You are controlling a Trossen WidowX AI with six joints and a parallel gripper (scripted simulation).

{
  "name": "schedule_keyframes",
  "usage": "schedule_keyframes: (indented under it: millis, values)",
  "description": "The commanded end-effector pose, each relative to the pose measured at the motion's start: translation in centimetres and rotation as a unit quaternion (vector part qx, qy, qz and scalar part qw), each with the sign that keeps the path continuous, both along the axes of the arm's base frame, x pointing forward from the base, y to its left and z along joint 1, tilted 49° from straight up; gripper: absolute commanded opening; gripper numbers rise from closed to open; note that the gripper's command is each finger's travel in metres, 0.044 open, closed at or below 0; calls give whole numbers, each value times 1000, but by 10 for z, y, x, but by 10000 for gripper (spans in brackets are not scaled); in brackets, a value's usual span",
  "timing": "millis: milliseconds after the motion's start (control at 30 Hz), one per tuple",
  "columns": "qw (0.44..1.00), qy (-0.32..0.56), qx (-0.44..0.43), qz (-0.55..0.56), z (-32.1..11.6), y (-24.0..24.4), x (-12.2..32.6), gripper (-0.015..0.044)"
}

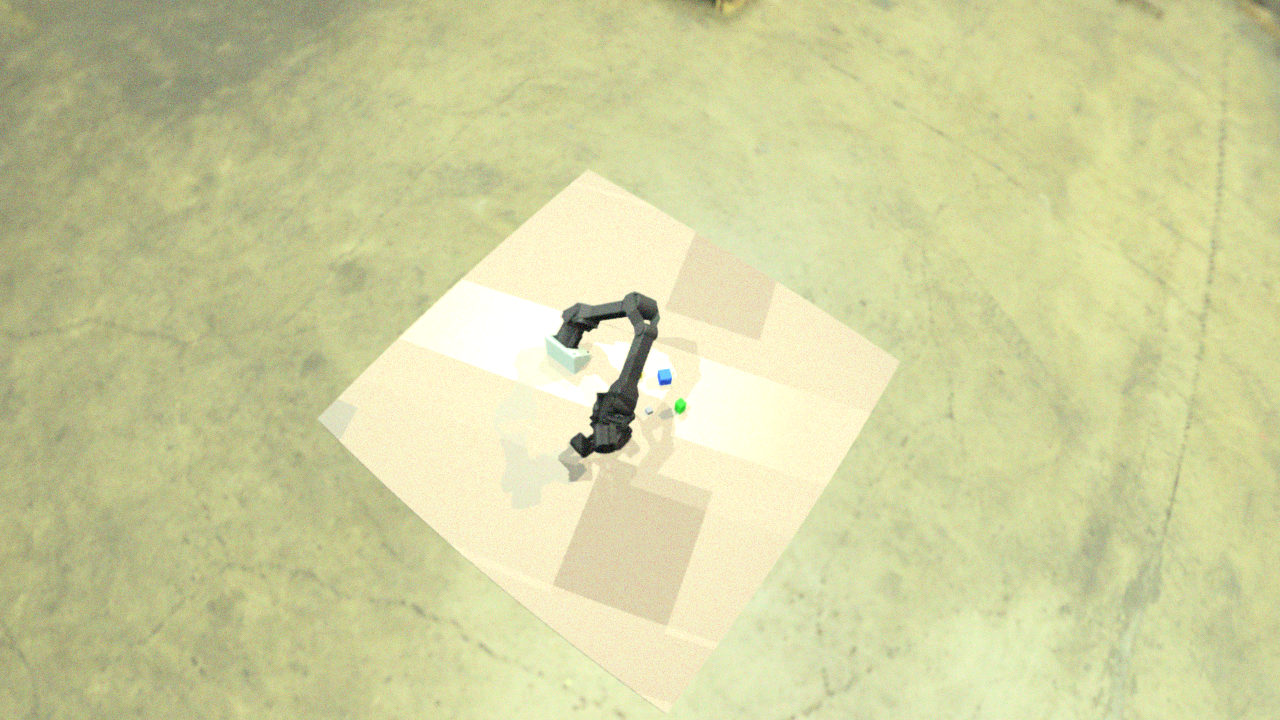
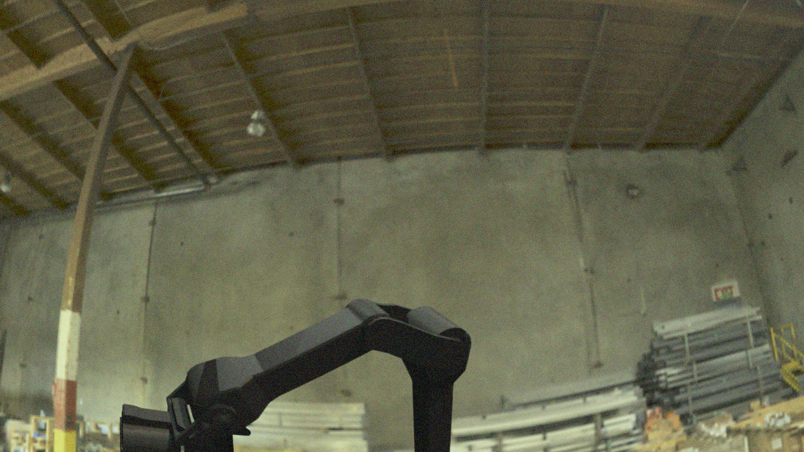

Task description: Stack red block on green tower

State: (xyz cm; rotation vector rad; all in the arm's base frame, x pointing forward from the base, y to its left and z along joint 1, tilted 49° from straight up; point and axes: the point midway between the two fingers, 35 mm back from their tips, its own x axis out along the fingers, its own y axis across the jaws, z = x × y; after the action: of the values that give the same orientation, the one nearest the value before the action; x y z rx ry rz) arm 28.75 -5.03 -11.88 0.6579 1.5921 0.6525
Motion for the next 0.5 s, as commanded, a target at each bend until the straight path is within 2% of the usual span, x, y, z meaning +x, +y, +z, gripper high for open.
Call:
schedule_keyframes:
  millis: [0,467]
  values:
    - [1000,5,3,-2,-4,6,-3,440]
    - [1000,5,3,-2,-8,10,-4,440]
